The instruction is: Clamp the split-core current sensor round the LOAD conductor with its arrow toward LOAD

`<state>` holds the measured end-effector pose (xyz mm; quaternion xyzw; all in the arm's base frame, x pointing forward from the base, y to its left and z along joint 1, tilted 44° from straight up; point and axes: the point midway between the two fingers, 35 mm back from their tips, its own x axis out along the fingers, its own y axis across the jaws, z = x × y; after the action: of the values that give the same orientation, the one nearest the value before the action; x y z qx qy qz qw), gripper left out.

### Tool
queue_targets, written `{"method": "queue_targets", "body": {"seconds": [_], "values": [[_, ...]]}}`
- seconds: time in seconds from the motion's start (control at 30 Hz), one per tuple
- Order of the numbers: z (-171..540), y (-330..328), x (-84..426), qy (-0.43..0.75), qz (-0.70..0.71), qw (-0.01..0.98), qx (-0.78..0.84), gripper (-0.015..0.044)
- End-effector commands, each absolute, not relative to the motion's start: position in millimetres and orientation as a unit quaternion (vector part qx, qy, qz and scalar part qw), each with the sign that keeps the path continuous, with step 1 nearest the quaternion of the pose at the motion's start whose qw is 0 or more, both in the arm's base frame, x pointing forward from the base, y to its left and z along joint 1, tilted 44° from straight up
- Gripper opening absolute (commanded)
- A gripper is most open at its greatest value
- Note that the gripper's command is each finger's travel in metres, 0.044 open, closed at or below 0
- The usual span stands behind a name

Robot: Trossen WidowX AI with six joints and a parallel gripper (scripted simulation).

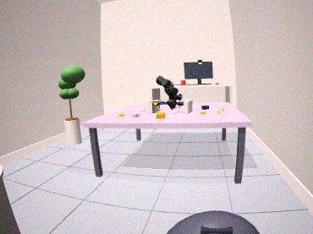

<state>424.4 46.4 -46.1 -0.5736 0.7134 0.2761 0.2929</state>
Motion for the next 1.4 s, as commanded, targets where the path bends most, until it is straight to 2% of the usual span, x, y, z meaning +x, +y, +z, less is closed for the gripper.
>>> {"method": "queue_targets", "body": {"seconds": [0.0,0.17,0.37,0.57,0.93,1.37], "values": [[-46,46,424,0.714,0.276,0.293,-0.573,0.0440],[-36,55,424,0.706,0.271,0.296,-0.584,0.0440],[38,120,412,0.638,0.235,0.325,-0.657,0.0440],[44,120,410,0.634,0.237,0.339,-0.653,0.0440],[91,72,379,0.575,0.289,0.536,-0.548,0.0440],[122,37,317,0.395,0.303,0.720,-0.483,0.0440]]}}
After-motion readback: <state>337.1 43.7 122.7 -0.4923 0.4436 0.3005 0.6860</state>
